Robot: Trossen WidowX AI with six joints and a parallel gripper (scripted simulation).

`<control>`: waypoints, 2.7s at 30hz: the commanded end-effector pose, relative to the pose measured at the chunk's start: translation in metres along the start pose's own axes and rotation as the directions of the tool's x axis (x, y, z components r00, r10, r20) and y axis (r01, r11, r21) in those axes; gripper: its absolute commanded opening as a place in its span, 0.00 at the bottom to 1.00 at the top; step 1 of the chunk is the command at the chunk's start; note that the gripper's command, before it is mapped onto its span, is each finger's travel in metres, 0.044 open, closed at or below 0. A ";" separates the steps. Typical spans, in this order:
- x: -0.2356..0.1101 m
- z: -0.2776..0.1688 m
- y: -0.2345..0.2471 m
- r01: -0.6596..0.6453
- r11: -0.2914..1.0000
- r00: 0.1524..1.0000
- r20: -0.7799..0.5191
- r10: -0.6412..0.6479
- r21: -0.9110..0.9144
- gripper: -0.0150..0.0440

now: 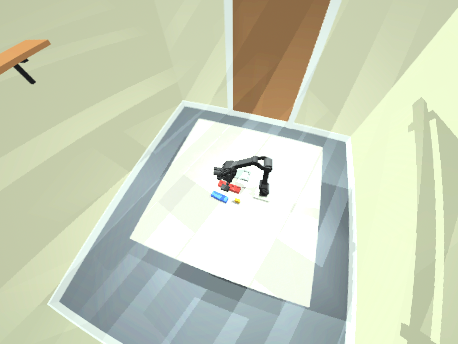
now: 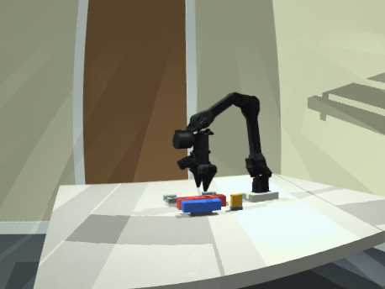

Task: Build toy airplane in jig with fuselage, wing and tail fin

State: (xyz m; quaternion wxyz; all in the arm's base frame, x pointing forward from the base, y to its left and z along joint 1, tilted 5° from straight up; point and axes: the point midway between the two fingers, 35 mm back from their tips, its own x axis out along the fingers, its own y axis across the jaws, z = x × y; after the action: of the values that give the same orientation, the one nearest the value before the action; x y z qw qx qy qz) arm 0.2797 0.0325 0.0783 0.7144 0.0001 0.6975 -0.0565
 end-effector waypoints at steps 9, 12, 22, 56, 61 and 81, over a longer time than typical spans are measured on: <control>0.021 0.001 0.001 -0.004 1.000 1.000 0.000 0.004 -0.002 1.00; 0.026 0.001 0.001 -0.003 1.000 1.000 0.000 0.003 -0.002 1.00; 0.042 0.001 0.001 -0.003 1.000 1.000 0.000 0.003 -0.002 1.00; 0.059 -0.002 0.000 0.000 1.000 1.000 0.004 0.000 0.009 0.34; 0.045 -0.001 0.001 0.003 1.000 1.000 0.010 -0.003 0.022 0.25; -0.016 0.006 0.002 -0.001 1.000 1.000 0.006 0.001 0.010 0.25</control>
State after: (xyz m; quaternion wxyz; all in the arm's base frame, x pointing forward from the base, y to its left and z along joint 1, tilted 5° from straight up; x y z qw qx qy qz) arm 0.2838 0.0345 0.0829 0.7116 0.0020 0.6999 -0.0604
